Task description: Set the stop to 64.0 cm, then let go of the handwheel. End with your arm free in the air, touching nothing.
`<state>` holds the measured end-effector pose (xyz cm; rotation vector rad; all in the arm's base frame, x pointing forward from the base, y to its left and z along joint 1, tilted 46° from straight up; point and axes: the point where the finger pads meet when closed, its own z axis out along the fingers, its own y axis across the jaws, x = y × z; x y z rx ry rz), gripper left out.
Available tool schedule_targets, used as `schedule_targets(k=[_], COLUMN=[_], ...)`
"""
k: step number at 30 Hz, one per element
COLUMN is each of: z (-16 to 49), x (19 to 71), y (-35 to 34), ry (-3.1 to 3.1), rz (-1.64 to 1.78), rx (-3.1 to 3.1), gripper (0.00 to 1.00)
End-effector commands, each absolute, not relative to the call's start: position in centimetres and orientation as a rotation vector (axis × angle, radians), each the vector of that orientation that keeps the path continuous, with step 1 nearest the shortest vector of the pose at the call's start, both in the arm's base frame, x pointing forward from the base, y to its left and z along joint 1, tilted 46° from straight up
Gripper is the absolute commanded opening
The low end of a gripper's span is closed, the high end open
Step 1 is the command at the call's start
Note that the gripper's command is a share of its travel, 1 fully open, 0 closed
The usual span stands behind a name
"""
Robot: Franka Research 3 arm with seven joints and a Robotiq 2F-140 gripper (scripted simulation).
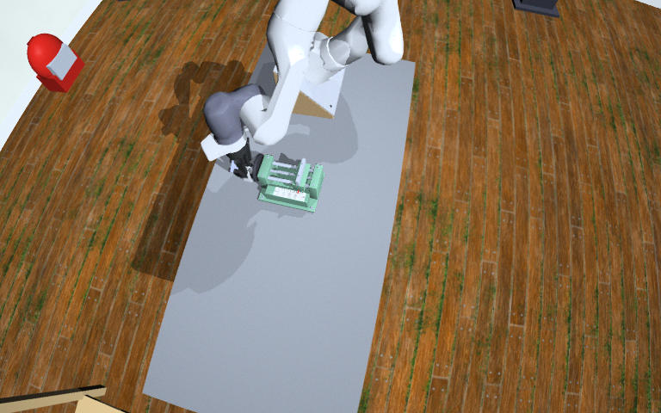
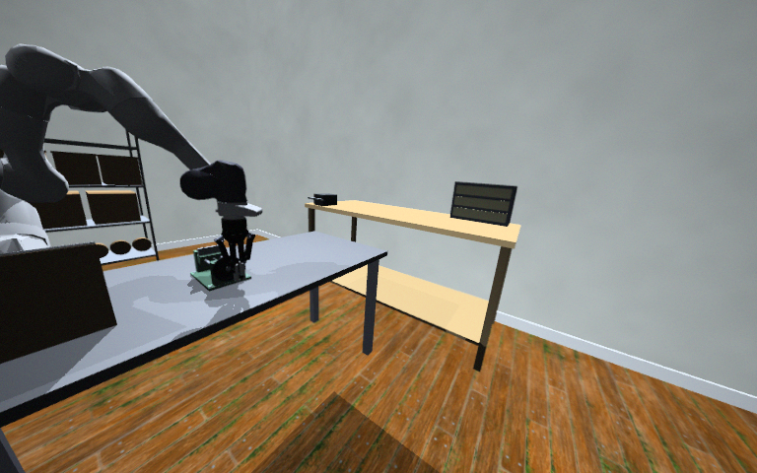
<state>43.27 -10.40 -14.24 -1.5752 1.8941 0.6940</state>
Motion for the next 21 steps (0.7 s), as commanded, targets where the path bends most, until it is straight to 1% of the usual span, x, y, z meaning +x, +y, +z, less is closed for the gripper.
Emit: schedule_targets(k=[1,21], z=[-14.52,-14.76], x=[43.03,42.45], y=[-10.22,-9.85], ry=[1.892,1.892], rz=[0.694,0.694], rx=[-1.578,-1.578], gripper=[0.04,0.04])
